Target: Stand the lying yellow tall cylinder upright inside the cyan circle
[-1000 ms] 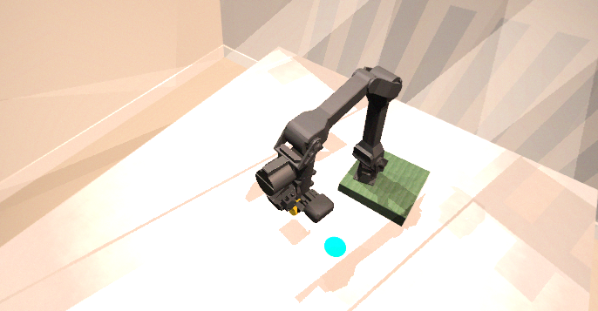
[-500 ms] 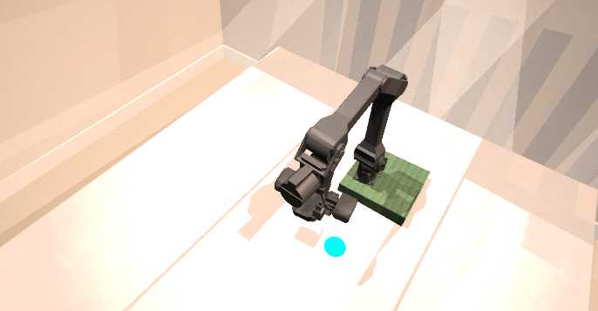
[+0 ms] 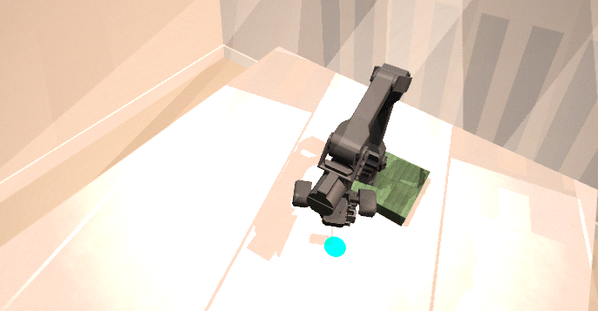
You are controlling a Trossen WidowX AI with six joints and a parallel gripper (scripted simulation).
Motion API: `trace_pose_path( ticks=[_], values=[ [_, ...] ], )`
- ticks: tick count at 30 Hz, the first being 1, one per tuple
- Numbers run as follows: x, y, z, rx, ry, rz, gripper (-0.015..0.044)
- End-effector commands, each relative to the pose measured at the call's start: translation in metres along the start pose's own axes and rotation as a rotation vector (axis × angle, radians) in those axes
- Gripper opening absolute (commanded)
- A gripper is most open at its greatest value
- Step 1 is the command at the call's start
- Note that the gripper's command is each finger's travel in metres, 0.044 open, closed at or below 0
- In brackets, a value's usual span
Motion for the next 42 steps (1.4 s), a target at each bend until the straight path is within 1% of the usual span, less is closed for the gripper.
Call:
trace_pose_path(
  ticks=[1, 11, 18, 42],
  values=[
    [0.014, 0.001, -0.001, 0.002, 0.113, 0.006, 0.0105],
    [0.037, 0.003, -0.003, 0.003, 0.315, 0.008, 0.0105],
    [0.036, 0.001, -0.003, -0.006, 0.311, 0.015, 0.0105],
    [0.024, -0.015, -0.009, -0.158, 0.240, 0.117, 0.0105]
  ],
)
Point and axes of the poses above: the point midway between the two fingers, 35 mm back from their tips, its own y axis back along the fingers, its own x axis across the jaws, z = x × y, the point moved 9 cm from there along y, back along the fingers, and after that the axes turned 2 degrees about -y, right-handed, at the moved point
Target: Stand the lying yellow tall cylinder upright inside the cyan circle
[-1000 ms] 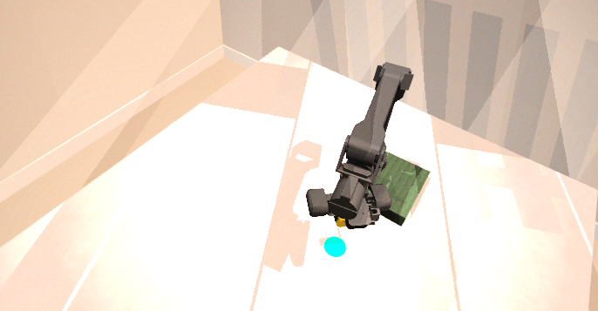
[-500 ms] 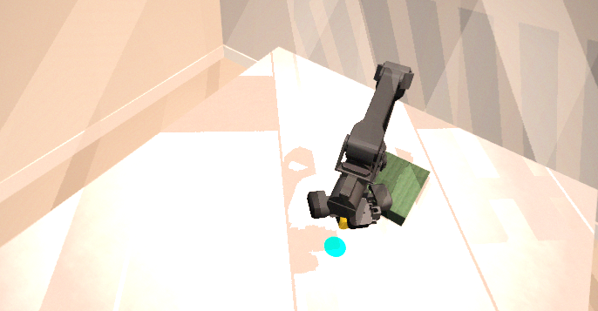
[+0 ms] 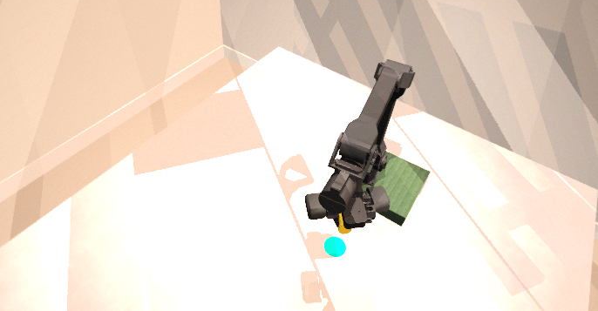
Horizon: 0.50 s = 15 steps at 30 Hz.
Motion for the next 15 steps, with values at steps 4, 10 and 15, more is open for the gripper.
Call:
trace_pose_path(
  ticks=[4, 10, 15],
  values=[
    [-0.0029, -0.0041, -0.0046, -0.057, -0.014, 0.023, 0.0105],
    [-0.0054, -0.0071, -0.0075, -0.100, -0.028, 0.039, 0.0105],
    [-0.0075, -0.0095, -0.0100, -0.136, -0.038, 0.051, 0.0105]
  ],
)
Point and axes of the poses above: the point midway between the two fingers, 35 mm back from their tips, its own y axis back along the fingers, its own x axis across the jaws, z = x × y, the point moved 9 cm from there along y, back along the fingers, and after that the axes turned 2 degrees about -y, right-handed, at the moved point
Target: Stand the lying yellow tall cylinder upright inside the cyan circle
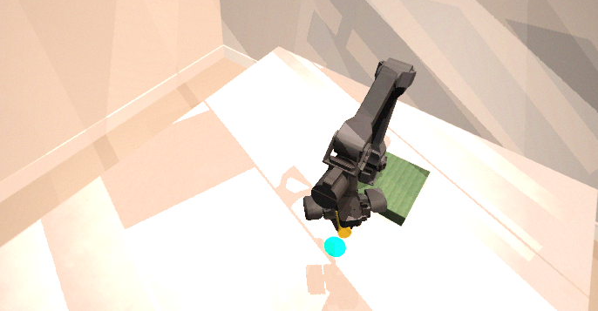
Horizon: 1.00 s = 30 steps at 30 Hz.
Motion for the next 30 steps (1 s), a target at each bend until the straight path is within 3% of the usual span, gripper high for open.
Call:
trace_pose_path(
  ticks=[1, 30],
  values=[
    [-0.002, -0.002, -0.003, -0.037, -0.004, 0.013, 0.0105],
    [-0.013, -0.012, -0.020, -0.249, -0.049, 0.070, 0.0105]
  ],
)
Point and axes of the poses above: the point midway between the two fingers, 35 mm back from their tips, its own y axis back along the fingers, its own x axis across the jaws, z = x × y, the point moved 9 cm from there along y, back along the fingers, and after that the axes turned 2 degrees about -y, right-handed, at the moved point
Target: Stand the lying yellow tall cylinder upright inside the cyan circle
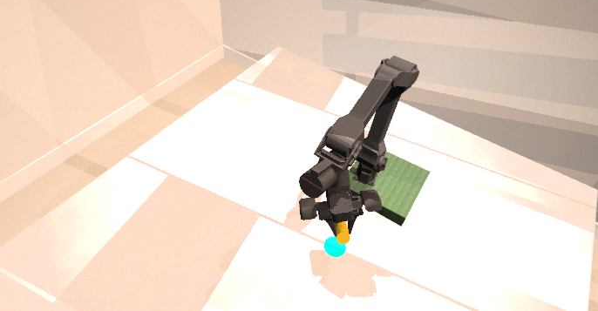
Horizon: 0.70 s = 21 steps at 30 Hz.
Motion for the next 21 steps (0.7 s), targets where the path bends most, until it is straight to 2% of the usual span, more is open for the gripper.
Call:
trace_pose_path(
  ticks=[1, 21],
  values=[
    [-0.001, -0.001, -0.004, -0.038, 0.001, 0.009, 0.0105],
    [-0.008, -0.003, -0.017, -0.185, -0.011, 0.036, 0.0105]
  ],
)
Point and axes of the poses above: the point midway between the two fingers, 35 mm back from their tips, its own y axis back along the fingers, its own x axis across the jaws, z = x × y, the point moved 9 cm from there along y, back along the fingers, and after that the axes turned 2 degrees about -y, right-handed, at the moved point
